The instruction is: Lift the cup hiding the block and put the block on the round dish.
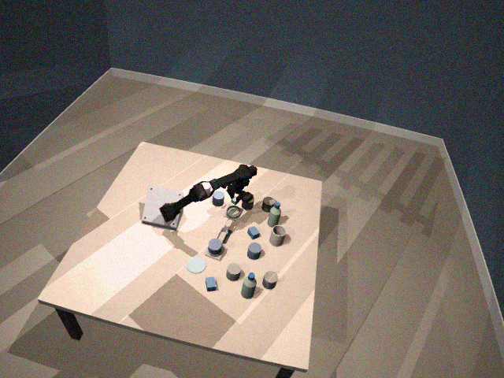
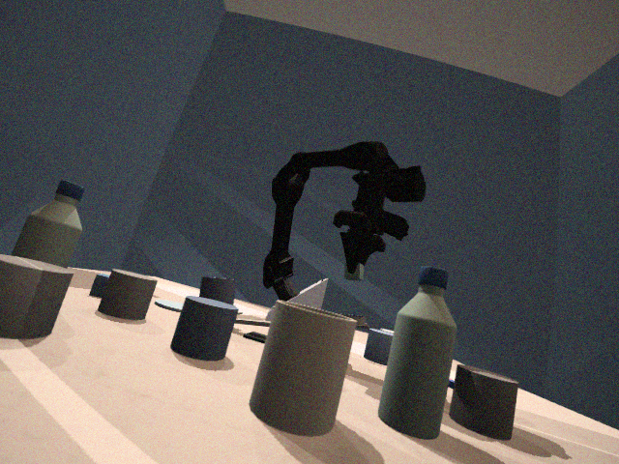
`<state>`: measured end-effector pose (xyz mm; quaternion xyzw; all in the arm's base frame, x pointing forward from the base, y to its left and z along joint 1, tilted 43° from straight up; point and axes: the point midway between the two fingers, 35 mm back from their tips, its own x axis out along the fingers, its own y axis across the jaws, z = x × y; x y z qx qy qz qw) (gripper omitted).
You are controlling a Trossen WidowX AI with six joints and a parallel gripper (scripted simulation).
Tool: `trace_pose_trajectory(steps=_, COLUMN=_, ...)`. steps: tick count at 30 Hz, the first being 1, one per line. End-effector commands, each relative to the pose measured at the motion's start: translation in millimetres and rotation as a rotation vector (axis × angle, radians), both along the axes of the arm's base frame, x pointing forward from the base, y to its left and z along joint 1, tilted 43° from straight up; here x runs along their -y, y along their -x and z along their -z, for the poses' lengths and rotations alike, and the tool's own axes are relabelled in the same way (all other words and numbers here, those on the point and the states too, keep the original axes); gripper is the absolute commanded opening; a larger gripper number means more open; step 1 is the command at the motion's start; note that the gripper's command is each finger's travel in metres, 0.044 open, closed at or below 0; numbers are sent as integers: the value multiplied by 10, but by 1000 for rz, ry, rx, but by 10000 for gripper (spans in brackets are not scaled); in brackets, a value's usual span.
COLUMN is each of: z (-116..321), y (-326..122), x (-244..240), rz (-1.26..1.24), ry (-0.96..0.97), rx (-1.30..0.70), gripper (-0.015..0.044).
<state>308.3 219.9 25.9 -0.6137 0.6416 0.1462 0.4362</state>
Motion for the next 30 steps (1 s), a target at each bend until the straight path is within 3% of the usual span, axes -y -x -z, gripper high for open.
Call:
trace_pose_trajectory(steps=1, z=-72, y=30, x=-74, rz=0, ry=-5, rx=4, gripper=0)
trace_pose_trajectory(steps=30, z=-676, y=-290, x=784, rz=-13, ry=-81, rx=-11, gripper=0)
